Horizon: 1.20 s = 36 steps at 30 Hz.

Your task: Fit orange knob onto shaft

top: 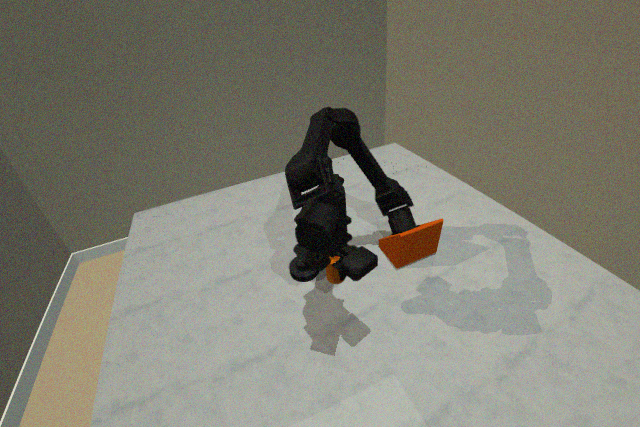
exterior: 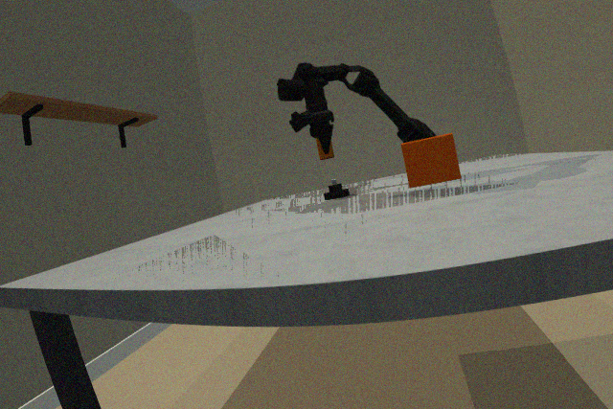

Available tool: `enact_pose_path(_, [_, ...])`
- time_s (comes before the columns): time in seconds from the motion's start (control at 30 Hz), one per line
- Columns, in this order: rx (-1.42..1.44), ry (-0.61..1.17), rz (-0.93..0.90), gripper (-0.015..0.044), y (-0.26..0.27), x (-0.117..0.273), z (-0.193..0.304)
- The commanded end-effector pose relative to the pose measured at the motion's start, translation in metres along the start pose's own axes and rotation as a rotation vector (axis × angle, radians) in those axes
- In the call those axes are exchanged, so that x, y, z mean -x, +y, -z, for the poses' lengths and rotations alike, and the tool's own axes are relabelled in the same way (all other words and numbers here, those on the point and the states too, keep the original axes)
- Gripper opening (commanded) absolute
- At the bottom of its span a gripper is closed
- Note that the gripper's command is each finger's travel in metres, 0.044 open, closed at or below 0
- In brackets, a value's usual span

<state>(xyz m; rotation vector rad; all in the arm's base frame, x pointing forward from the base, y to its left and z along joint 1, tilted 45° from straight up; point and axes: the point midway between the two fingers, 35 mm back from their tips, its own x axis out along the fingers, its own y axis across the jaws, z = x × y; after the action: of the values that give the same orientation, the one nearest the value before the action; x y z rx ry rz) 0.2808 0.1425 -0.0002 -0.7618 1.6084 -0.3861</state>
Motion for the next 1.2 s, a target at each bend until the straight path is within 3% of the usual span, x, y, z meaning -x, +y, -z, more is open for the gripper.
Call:
enact_pose_path(0.0, [0.005, 0.008, 0.015, 0.0, -0.001, -0.018, -0.002])
enact_pose_path(0.63, [-0.004, 0.01, 0.043, 0.0, -0.002, -0.124, -0.012])
enact_pose_path(0.87, [-0.004, 0.011, 0.044, 0.0, -0.001, -0.128, -0.012])
enact_pose_path(1.17, [-0.012, 0.011, 0.037, 0.0236, -0.001, -0.125, -0.013])
